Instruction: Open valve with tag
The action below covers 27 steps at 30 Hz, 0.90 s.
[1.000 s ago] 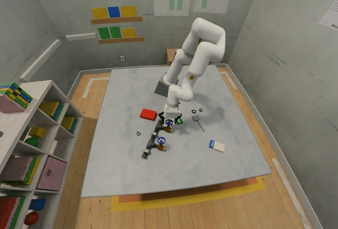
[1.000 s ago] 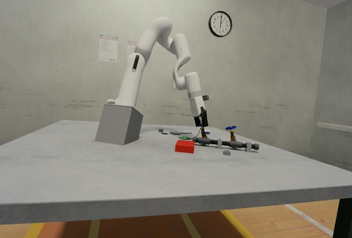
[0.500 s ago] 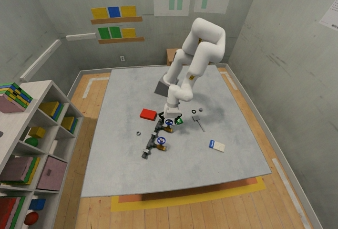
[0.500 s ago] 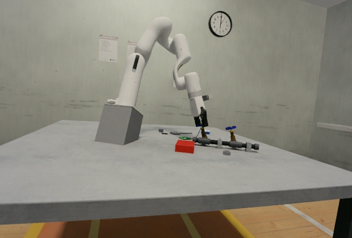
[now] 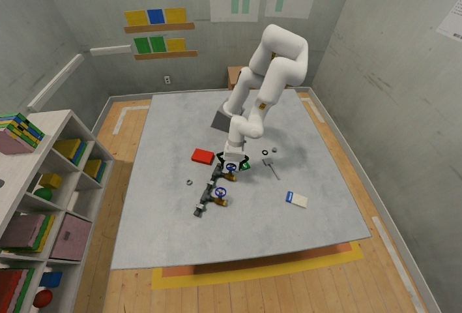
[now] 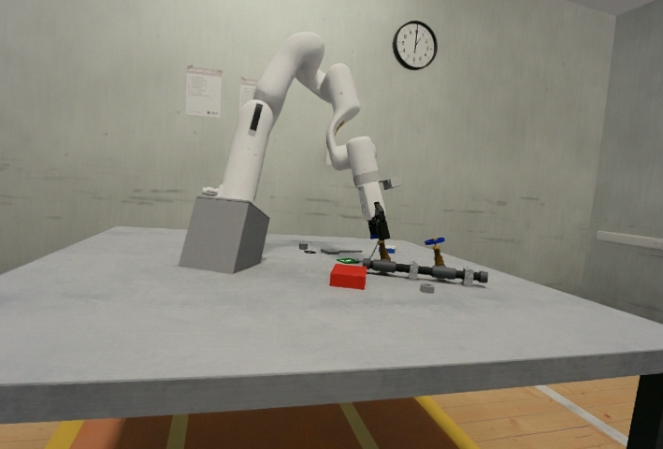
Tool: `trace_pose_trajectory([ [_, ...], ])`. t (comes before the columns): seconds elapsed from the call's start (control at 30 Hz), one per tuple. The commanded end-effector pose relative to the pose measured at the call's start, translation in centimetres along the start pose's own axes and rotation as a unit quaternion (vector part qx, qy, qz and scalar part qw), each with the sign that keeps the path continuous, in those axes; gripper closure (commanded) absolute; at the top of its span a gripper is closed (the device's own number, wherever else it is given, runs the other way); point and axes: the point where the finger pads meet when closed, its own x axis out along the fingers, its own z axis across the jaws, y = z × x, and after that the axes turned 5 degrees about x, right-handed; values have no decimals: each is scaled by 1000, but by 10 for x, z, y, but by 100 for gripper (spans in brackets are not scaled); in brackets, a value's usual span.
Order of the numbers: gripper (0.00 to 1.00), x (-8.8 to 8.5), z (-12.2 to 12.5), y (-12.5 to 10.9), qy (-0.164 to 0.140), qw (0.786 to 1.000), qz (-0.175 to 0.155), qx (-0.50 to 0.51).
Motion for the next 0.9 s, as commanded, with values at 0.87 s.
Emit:
trace_pose_trajectory([
  [0.87,0,0,0,1,-3,791,-3,612],
])
